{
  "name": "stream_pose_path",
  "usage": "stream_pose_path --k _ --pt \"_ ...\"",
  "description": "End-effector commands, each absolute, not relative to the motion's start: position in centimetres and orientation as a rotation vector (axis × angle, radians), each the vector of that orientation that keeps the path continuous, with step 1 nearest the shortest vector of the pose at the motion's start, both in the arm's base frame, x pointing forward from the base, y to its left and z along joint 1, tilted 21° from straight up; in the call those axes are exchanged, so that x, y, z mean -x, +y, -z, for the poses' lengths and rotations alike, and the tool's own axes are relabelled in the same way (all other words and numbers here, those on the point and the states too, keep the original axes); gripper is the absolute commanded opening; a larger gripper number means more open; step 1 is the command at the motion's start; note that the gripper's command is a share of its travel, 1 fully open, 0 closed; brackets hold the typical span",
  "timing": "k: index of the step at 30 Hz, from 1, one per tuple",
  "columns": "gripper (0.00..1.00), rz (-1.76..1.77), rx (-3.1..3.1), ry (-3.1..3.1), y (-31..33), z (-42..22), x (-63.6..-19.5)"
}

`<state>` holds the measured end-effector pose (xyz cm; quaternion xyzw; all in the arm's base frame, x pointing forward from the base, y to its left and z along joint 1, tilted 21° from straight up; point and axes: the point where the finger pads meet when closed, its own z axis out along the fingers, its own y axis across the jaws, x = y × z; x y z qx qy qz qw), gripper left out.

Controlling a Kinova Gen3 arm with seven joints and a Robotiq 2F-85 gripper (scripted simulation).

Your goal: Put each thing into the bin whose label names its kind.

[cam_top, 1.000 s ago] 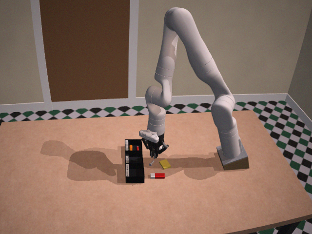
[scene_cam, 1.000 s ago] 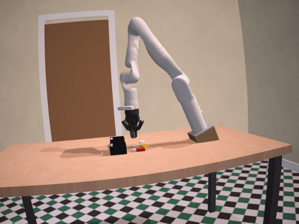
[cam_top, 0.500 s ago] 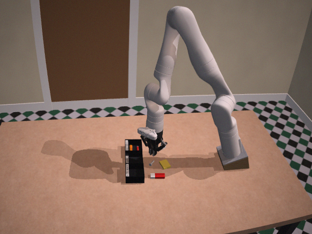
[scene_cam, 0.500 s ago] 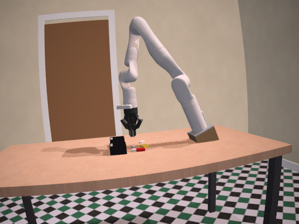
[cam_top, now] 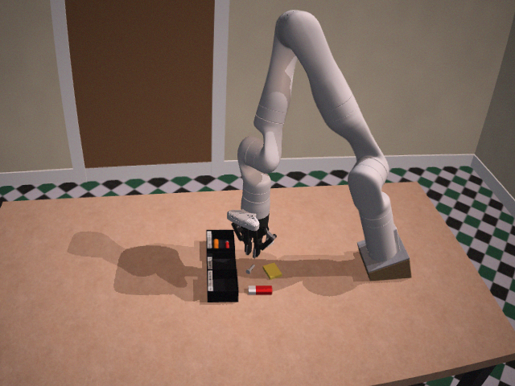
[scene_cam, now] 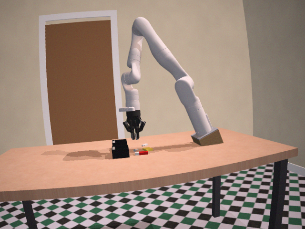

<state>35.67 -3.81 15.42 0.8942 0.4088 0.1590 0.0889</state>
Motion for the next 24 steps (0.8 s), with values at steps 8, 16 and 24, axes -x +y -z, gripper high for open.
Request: stream_pose_path --k 8,16,24 --pt "0.30 -0.473 -2.659 1.215 -3.8 -15.5 -35.7" --pt "0.30 -0.467 -2.645 1.236 -3.9 -16.9 -35.4" --pt "0.30 -0.468 -2.646 1.236 -4.2 -16.9 -35.3"
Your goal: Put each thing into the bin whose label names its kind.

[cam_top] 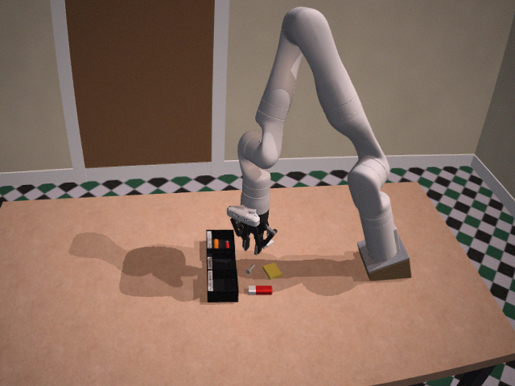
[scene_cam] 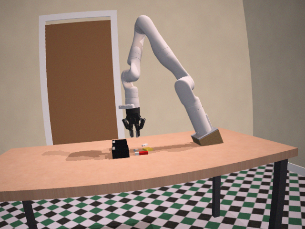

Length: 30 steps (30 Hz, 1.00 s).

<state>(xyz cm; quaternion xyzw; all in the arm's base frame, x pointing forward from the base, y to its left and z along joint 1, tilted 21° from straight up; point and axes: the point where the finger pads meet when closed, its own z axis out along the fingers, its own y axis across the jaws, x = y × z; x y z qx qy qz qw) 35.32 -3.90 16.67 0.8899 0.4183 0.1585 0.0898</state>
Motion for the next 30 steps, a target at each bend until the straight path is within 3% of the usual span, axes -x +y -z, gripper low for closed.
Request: stream_pose_path --k 1,30 --pt "0.30 -0.468 -2.647 1.235 -4.21 -16.83 -35.27" --pt "0.30 -0.474 -2.651 1.232 -3.77 -16.21 -35.25"
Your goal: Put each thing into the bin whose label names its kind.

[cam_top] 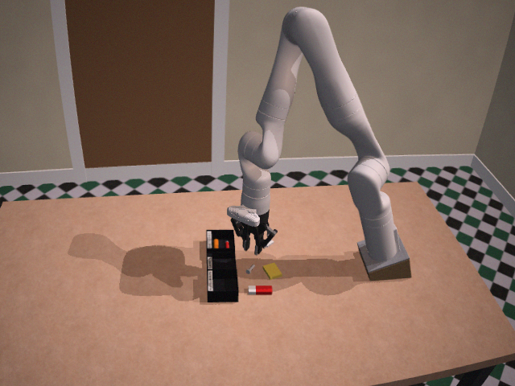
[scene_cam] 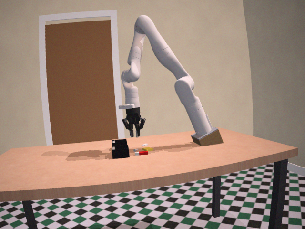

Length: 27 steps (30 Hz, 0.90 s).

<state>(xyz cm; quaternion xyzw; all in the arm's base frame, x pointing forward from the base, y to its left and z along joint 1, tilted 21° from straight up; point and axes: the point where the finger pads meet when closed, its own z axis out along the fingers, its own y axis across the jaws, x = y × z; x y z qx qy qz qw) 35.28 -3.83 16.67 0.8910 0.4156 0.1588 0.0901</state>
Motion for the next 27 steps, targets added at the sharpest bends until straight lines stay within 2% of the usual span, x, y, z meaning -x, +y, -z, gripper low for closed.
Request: stream_pose_path --k 1,16,27 --pt "0.30 -0.474 -2.651 1.233 -3.8 -15.8 -35.4" --pt "0.30 -0.472 -2.654 1.236 -3.0 -10.9 -37.1" --pt "0.30 -0.474 -2.652 1.235 -2.8 -10.9 -37.2"
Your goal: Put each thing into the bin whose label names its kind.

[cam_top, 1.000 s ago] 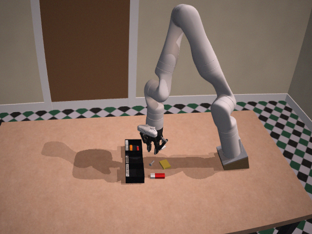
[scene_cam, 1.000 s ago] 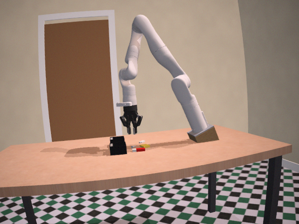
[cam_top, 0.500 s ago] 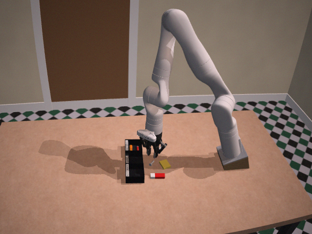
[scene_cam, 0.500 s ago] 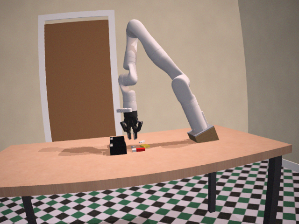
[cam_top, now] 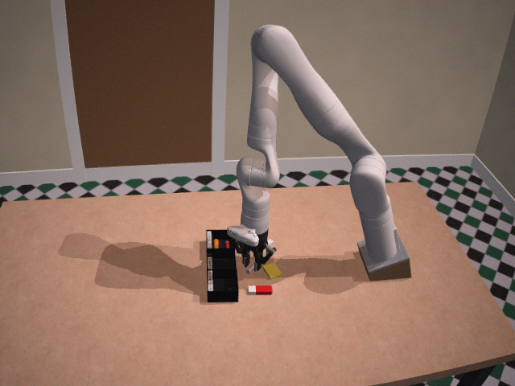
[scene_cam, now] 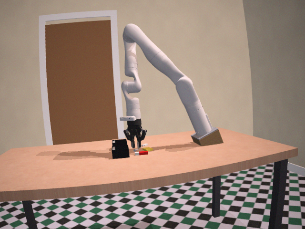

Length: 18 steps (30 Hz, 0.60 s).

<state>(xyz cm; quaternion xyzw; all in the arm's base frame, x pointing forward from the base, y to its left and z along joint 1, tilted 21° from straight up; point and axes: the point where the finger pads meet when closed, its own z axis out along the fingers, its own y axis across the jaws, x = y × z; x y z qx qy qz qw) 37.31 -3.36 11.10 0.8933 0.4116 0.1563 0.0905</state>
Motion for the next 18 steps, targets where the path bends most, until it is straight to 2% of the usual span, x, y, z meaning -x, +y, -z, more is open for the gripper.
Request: stream_pose_path --k 1,18 --pt "0.30 -0.473 -2.652 1.236 -2.91 -10.89 -37.19" --pt "0.30 -0.476 -2.653 1.234 -3.67 -10.70 -37.48"
